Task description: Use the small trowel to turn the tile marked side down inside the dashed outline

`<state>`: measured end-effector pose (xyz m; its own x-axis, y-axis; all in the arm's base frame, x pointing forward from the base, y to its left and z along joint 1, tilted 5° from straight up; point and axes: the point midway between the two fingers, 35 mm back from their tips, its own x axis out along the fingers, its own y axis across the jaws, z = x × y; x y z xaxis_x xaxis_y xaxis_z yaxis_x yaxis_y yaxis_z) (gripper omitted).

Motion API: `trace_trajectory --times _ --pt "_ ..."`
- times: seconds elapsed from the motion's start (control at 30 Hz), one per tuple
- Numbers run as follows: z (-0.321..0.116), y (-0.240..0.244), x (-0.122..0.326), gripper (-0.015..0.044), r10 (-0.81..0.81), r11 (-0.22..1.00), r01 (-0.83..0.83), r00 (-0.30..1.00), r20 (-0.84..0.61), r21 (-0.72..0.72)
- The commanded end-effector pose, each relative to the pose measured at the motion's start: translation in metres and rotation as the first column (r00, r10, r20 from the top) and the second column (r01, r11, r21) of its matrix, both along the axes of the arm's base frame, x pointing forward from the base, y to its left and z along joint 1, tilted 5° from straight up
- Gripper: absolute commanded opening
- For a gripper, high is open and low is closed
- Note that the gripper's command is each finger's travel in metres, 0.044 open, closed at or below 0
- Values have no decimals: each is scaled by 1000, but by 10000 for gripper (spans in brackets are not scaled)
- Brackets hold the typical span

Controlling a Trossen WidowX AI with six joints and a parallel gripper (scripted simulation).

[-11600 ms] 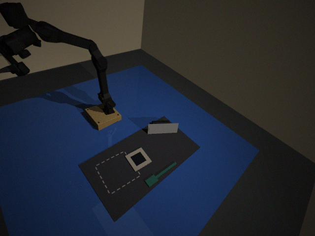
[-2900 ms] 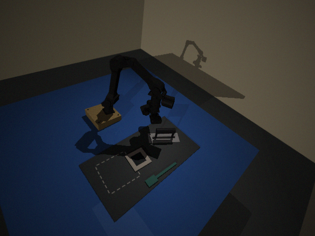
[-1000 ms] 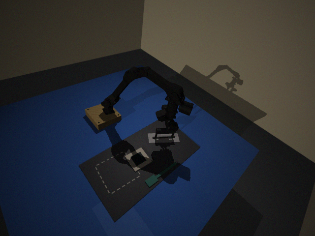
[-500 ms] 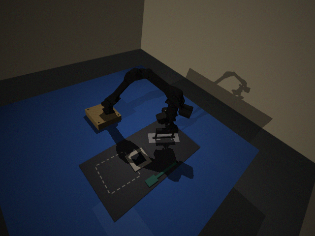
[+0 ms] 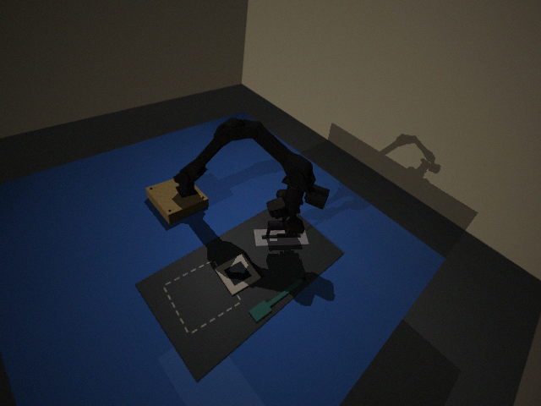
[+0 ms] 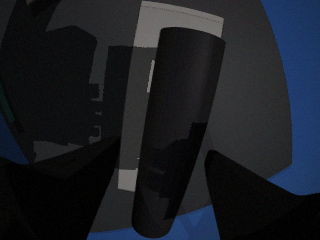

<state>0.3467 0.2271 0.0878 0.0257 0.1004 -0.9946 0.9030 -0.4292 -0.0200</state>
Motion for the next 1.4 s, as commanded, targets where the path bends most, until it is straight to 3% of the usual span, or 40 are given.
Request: trace_trajectory --times 0.0,0.2,0.83,1.37 --pt "-5 0 -1 191 -3 1000 3 1000 -7 0" --pt "-5 0 -1 132 -3 1000 3 1000 -7 0" --pt "-5 0 -1 130 2 1000 -2 1000 -6 0" --pt "-5 0 -1 130 436 900 -436 899 36 -19"
